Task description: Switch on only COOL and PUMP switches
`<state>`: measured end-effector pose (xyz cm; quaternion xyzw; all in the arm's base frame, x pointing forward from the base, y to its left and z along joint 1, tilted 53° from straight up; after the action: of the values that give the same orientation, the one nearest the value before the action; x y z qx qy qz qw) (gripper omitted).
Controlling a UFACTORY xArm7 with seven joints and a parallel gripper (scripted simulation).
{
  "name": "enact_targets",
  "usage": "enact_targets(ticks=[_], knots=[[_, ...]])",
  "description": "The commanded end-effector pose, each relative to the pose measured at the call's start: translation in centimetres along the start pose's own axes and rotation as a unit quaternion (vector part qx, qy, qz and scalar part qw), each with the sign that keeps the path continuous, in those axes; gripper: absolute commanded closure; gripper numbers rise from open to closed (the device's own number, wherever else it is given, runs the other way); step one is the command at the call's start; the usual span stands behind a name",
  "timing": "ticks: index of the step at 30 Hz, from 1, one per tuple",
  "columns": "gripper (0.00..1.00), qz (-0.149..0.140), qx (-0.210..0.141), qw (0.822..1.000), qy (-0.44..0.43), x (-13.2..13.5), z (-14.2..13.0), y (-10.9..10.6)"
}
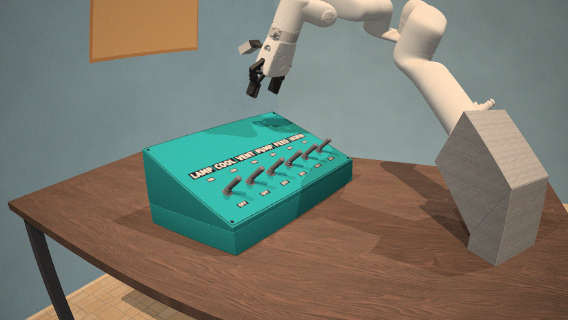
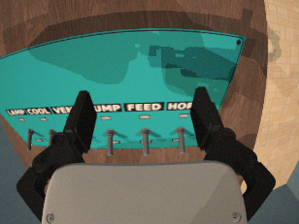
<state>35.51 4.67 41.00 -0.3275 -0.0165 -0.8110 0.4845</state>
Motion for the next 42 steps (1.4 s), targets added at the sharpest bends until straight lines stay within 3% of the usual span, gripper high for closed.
enact_targets(ticks=[1, 42], knots=[[0.00, 0.000, 0.002, 1.000, 0.000, -0.01, 0.12, -0.10], [0.00, 0.000, 0.002, 1.000, 0.000, 0.91, 0.05, -0.10]])
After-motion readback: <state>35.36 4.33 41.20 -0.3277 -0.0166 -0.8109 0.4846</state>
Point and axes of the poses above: the point where the finger pads meet when closed, its own y axis out along the fingers, its own x axis across the jaws, z = x × y, the point moved 4 cm from there along -y, back along the fingers, and after that the axes turned 4 degrees about -y, right-handed, at the moved point
